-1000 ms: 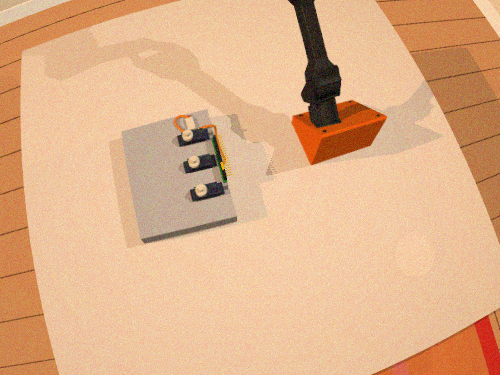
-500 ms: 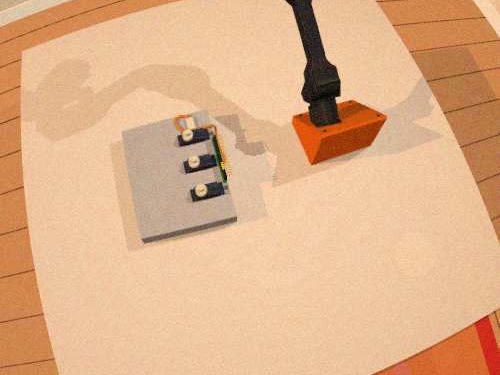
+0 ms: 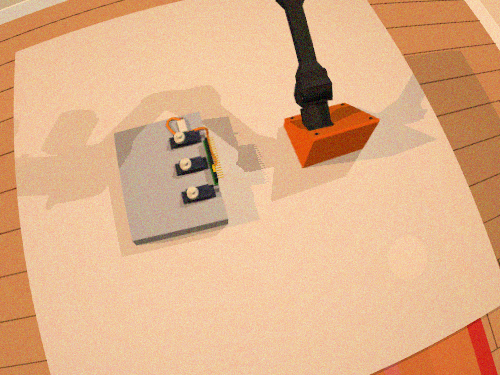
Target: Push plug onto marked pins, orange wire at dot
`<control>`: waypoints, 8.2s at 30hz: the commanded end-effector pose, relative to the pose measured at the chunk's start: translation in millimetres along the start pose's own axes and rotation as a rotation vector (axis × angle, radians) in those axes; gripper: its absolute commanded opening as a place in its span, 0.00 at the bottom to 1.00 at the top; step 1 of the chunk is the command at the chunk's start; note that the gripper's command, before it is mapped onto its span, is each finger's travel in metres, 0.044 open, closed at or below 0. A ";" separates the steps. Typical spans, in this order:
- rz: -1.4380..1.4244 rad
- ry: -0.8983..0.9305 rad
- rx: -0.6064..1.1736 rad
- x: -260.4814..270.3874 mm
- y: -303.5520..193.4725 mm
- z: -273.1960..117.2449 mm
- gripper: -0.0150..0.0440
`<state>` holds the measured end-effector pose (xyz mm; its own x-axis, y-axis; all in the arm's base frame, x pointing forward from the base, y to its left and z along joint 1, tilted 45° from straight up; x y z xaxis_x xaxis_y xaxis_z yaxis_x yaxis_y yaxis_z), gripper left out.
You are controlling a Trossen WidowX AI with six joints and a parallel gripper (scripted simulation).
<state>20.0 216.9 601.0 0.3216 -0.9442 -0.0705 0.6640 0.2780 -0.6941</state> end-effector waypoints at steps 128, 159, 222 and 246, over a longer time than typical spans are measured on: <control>-2.733 -0.680 -0.369 238.6 239.9 -53.5 0.45; -2.943 -1.365 -0.578 291.8 282.4 -102.3 0.45; -1.268 -3.819 0.822 297.4 408.4 -123.5 0.45; -0.160 -3.793 1.660 293.1 432.4 -132.7 0.45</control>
<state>309.5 37.0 185.4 -0.9820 -0.0017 -0.1890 0.1285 0.7277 -0.6738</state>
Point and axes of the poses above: the point midway between the two fingers, 35 mm back from their tips, its own z axis out along the fingers, its own x axis across the jaws, y = z × x, the point moved 10 cm from there along -z, back along the fingers, and after that the axes turned 11 degrees about z, right-handed, at the moved point
